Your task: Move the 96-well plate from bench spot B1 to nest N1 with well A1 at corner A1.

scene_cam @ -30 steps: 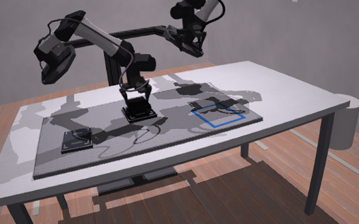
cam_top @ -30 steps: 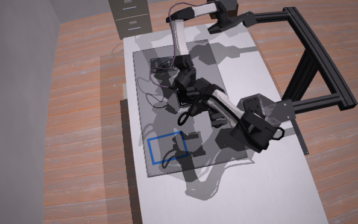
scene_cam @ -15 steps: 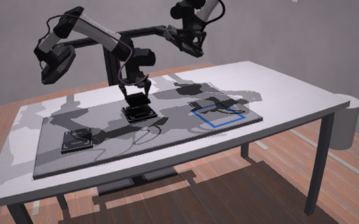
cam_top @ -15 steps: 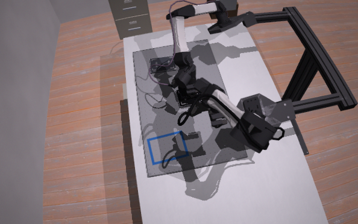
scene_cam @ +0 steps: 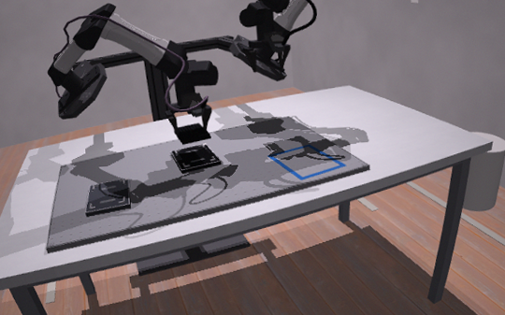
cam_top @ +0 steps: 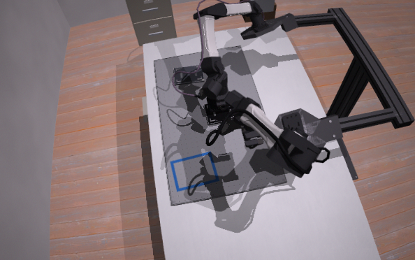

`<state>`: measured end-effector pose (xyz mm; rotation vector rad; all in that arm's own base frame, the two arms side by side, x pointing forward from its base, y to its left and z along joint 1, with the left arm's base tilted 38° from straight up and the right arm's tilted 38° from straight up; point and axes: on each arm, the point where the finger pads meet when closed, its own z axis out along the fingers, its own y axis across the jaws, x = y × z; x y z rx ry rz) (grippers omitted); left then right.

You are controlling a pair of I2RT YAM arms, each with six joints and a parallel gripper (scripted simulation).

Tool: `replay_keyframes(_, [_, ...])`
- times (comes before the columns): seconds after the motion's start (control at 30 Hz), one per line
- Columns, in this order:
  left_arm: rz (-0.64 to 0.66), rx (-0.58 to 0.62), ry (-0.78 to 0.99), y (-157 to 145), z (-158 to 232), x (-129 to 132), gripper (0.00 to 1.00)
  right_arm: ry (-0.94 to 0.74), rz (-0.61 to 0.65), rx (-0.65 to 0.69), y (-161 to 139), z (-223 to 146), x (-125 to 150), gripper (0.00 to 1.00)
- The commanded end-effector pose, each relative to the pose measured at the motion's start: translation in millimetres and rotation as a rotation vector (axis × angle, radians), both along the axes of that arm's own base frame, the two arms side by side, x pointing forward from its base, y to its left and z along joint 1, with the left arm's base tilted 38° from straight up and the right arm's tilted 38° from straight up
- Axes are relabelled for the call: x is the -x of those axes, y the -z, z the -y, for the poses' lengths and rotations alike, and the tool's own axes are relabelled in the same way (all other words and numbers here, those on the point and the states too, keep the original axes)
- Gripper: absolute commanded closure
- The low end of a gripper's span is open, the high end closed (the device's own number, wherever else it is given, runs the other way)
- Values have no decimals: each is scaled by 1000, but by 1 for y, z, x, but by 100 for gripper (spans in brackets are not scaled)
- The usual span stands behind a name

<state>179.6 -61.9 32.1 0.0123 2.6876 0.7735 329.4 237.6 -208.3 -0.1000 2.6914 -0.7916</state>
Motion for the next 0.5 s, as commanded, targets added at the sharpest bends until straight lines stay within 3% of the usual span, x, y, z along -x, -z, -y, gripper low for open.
replay_keyframes(0.0, [1, -5, 4, -1, 0, 0, 0, -17, 20, -38, -22, -25, 2, 100])
replay_keyframes(0.47, [1, -5, 4, -1, 0, 0, 0, 0, 4, -5, -13, -10, 5, 100])
